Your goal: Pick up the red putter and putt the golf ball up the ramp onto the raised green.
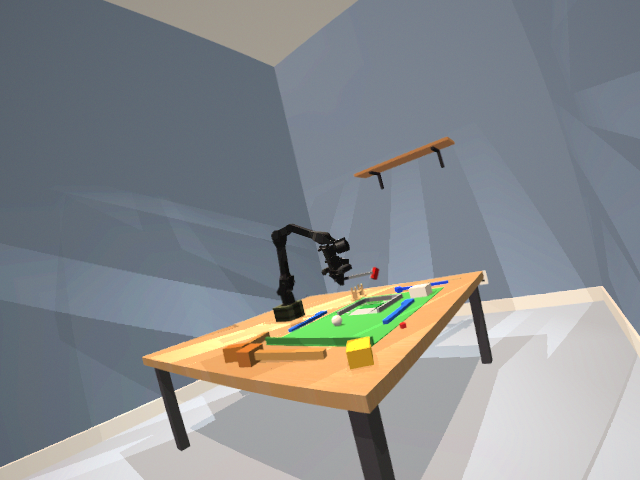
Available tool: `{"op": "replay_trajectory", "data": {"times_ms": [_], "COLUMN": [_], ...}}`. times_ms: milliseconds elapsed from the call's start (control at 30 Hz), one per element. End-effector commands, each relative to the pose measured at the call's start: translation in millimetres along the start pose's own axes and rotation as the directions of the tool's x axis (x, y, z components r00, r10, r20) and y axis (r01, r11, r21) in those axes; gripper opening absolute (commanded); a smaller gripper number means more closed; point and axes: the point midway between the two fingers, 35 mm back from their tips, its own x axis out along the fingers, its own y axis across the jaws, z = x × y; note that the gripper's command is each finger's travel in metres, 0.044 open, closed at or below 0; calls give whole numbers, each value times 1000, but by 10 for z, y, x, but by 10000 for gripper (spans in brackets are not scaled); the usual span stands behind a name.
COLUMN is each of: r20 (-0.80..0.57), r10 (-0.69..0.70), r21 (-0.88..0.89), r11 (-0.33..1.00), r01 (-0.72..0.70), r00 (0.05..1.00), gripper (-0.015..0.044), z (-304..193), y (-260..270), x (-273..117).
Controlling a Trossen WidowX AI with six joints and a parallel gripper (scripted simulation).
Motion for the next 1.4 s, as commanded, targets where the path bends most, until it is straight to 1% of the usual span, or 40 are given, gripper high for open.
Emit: {"op": "replay_trajectory", "data": {"times_ms": [0, 300, 667, 1000, 1367], "r20": [-1, -32, -77, -119, -164], "r10": [-21, -54, -78, -83, -75], "r21": [67, 253, 458, 618, 765], "r11": [998, 965, 883, 774, 620], "r01": [21, 61, 105, 139, 175], "r00": [1000, 998, 994, 989, 984], "gripper": [0, 0, 0, 0, 0], "z": [-123, -571, -1166, -1732, -2359], "y": [-137, -406, -620, -699, -659], "x": [-73, -191, -348, -502, -675]}}
